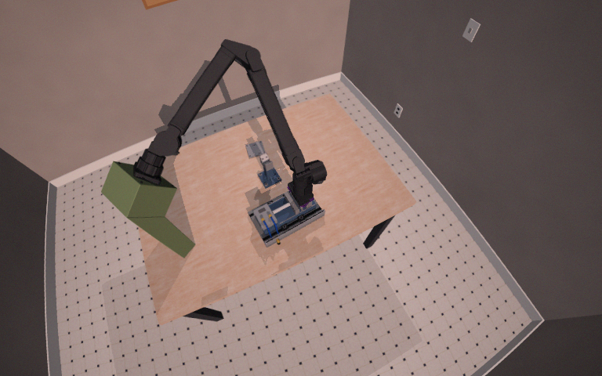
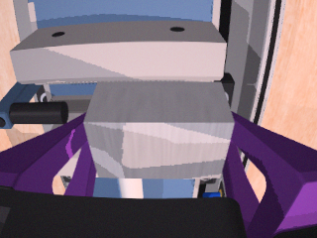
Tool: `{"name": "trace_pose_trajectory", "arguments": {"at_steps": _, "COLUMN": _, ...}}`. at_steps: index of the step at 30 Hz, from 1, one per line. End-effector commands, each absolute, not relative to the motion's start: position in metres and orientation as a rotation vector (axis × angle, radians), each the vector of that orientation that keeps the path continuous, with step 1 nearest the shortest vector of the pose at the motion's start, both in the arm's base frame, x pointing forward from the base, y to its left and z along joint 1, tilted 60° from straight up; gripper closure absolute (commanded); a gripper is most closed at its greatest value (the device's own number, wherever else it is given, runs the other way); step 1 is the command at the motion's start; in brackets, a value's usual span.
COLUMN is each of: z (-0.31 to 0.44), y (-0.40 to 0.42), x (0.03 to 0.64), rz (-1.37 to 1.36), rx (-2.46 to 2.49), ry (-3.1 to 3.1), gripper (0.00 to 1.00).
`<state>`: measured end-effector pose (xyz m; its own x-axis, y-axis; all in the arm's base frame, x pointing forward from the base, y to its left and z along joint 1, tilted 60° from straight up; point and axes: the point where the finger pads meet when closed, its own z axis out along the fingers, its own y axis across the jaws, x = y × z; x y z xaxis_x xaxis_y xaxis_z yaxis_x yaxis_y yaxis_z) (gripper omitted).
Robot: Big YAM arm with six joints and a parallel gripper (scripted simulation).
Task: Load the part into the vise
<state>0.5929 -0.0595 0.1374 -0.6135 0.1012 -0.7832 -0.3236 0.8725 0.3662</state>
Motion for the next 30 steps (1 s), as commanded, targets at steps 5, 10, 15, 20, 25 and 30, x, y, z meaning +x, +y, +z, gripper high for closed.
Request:
{"name": "trace_pose_trajectory", "arguments": {"at_steps": 5, "z": 0.1386, "y": -0.0495, "x": 0.6023, "rz": 0.615, "rx": -0.169, "ry": 2.142, "gripper": 1.00}}
{"name": "trace_pose_trajectory", "arguments": {"at_steps": 10, "z": 0.1465, "y": -0.0484, "x": 0.6009, "rz": 0.609, "rx": -0.175, "ry": 2.130, "gripper": 1.00}}
{"name": "trace_pose_trajectory", "arguments": {"at_steps": 15, "z": 0.1380, "y": -0.0480, "x": 0.6029, "rz": 0.615, "rx": -0.170, "ry": 2.141, "gripper": 1.00}}
{"name": "trace_pose_trajectory", "arguments": {"at_steps": 20, "z": 0.1408, "y": -0.0477, "x": 0.6044, "rz": 0.612, "rx": -0.172, "ry": 2.136, "gripper": 1.00}}
{"name": "trace_pose_trajectory", "arguments": {"at_steps": 25, "z": 0.1395, "y": -0.0475, "x": 0.6048, "rz": 0.613, "rx": -0.171, "ry": 2.138, "gripper": 1.00}}
{"name": "trace_pose_trajectory", "arguments": {"at_steps": 30, "z": 0.1374, "y": -0.0471, "x": 0.6043, "rz": 0.615, "rx": -0.170, "ry": 2.141, "gripper": 1.00}}
